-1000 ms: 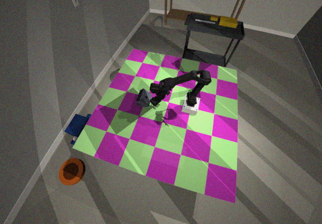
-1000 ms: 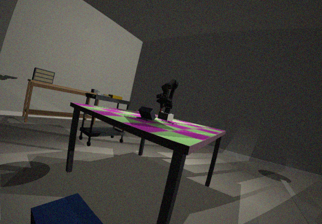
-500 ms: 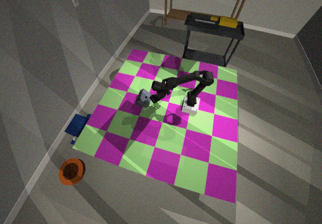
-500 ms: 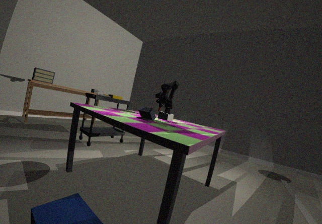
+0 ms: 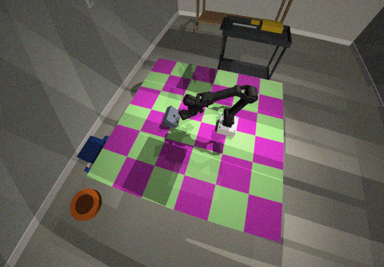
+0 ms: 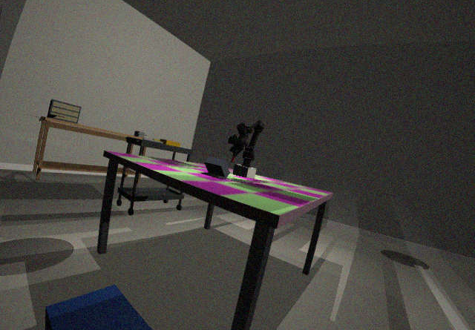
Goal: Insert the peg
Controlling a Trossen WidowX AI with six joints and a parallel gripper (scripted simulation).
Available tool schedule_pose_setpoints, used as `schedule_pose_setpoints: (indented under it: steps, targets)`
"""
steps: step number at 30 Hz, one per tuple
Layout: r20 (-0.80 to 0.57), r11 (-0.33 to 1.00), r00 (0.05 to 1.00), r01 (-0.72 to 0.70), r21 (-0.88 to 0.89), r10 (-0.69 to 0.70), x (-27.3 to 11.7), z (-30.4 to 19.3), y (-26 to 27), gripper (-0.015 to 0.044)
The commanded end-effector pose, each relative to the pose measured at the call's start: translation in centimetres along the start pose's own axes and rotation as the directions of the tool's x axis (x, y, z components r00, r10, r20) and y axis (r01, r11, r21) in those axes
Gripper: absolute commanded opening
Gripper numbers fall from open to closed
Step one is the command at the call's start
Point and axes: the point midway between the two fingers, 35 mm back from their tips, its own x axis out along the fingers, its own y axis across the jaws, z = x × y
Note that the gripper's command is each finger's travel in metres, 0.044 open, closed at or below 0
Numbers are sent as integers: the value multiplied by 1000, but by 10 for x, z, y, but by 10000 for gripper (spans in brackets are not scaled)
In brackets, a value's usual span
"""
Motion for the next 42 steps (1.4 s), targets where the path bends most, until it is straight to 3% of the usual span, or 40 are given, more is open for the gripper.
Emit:
schedule_pose_setpoints:
  steps: [1, 19, 42]
  targets:
    - [30, 999, 999, -17, 35, 16, -2, 4, -2, 0]
    - [130, 983, 988, -105, 152, 85, -7, 18, -7, 0]
    - [176, 969, 978, -149, 198, 115, 17, 32, -4, 0]
